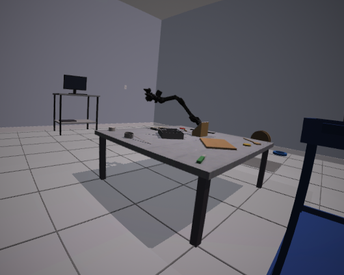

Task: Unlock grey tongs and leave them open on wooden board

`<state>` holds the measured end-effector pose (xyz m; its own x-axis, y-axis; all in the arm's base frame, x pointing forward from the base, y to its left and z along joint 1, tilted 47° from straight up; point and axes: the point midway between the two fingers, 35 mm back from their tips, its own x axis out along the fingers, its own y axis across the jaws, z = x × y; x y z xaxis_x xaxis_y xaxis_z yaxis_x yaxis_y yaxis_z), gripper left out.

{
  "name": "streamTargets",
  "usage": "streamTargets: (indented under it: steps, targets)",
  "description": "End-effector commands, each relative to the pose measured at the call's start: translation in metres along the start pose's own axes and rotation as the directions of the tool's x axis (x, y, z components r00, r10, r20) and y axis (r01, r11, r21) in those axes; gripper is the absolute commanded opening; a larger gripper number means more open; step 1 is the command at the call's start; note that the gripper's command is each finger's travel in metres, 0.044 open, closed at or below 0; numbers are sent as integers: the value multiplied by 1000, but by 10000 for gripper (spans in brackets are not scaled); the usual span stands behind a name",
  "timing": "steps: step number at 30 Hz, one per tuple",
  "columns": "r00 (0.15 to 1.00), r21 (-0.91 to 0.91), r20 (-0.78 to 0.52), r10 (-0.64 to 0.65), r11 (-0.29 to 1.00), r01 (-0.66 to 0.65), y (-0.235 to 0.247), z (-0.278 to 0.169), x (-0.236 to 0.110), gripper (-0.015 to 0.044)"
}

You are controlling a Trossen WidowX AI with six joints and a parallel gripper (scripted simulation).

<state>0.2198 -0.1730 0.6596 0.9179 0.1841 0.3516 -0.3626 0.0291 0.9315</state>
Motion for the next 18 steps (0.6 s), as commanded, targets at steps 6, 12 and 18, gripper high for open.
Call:
streamTargets:
  steps: [6, 12, 18]
  targets:
    - [996, -6, 79, 51, 999, -51, -20, 25, 13, 260]
    - [966, -18, 259, 15, 1000, -10, -81, 64, 35, 260]
    - [904, -55, 392, -172, 976, 210, -171, 77, 51, 260]
